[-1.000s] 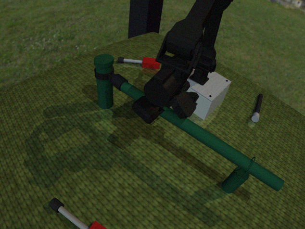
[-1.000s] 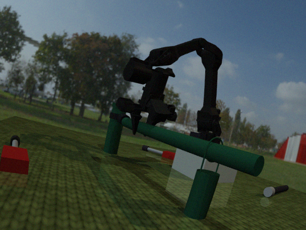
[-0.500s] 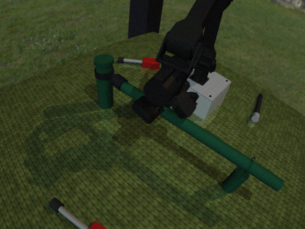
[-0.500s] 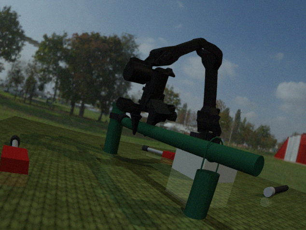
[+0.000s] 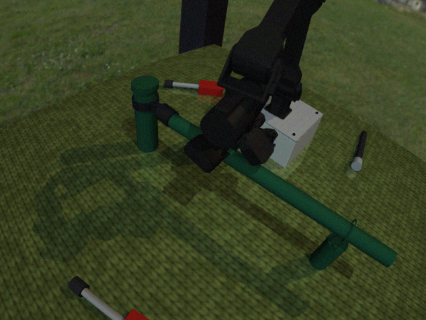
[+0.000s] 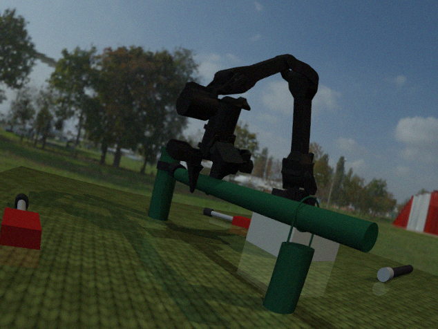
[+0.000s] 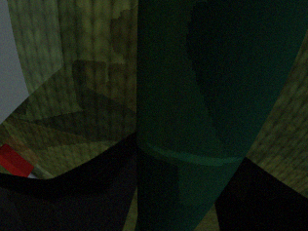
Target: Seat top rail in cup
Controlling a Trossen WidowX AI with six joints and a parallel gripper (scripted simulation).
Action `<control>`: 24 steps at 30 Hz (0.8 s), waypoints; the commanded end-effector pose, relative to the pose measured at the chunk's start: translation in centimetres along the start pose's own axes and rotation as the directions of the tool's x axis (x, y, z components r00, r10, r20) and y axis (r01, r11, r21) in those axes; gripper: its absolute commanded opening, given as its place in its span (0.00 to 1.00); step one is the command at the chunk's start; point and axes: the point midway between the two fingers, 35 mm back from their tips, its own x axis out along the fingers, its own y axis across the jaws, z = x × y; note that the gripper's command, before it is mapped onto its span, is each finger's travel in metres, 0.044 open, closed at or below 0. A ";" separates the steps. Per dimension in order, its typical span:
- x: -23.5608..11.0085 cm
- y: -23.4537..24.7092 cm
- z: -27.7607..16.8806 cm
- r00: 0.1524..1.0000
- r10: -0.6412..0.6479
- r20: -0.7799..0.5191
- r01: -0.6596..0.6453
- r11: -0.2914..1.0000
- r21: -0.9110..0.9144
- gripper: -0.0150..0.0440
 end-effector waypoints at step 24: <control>-0.1 0.0 -0.1 1.000 0.000 -0.004 0.000 1.000 0.001 0.25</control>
